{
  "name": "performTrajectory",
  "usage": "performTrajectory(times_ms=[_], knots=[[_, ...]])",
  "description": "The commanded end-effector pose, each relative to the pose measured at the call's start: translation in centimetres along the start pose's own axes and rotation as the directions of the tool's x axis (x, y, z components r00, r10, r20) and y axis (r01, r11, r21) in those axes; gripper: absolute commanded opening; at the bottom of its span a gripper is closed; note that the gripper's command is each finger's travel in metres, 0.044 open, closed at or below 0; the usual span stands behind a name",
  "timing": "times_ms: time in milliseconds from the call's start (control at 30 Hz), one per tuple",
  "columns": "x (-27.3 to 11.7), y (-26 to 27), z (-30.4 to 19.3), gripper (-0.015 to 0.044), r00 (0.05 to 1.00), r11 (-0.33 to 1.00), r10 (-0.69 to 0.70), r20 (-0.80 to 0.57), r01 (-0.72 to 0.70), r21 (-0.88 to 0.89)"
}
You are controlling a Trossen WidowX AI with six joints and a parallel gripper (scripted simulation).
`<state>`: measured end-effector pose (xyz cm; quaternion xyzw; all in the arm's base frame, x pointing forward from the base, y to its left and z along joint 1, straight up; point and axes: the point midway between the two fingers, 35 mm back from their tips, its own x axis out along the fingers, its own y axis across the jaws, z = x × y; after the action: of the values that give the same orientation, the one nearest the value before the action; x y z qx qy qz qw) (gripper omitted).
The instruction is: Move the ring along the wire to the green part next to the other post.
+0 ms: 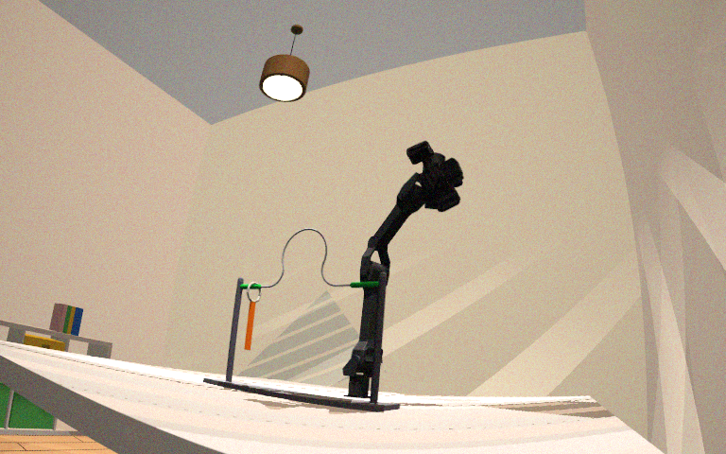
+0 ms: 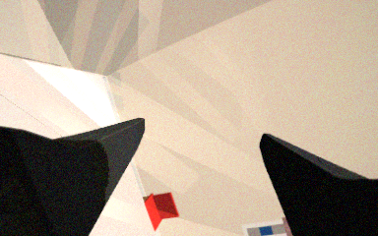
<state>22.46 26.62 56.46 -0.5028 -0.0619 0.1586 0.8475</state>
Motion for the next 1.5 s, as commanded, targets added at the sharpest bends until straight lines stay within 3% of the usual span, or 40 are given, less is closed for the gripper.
performTrajectory(times_ms=[0, 267, 900, 1200, 1467], knots=[[0.1, 0.0, 0.0, 0.0374, 1.0, 1.0, -0.001, -0.001, 0.001, 0.001], [4.3, -0.6, -3.3, 0.0164, 0.996, 0.998, -0.045, -0.081, 0.049, 0.05], [14.1, -4.4, -19.9, 0.016, 0.926, 0.954, -0.186, -0.327, 0.25, 0.167], [15.0, -6.9, -30.3, 0.016, 0.865, 0.912, -0.25, -0.436, 0.361, 0.194], [13.3, -8.9, -39.9, 0.016, 0.795, 0.864, -0.303, -0.525, 0.462, 0.2]])
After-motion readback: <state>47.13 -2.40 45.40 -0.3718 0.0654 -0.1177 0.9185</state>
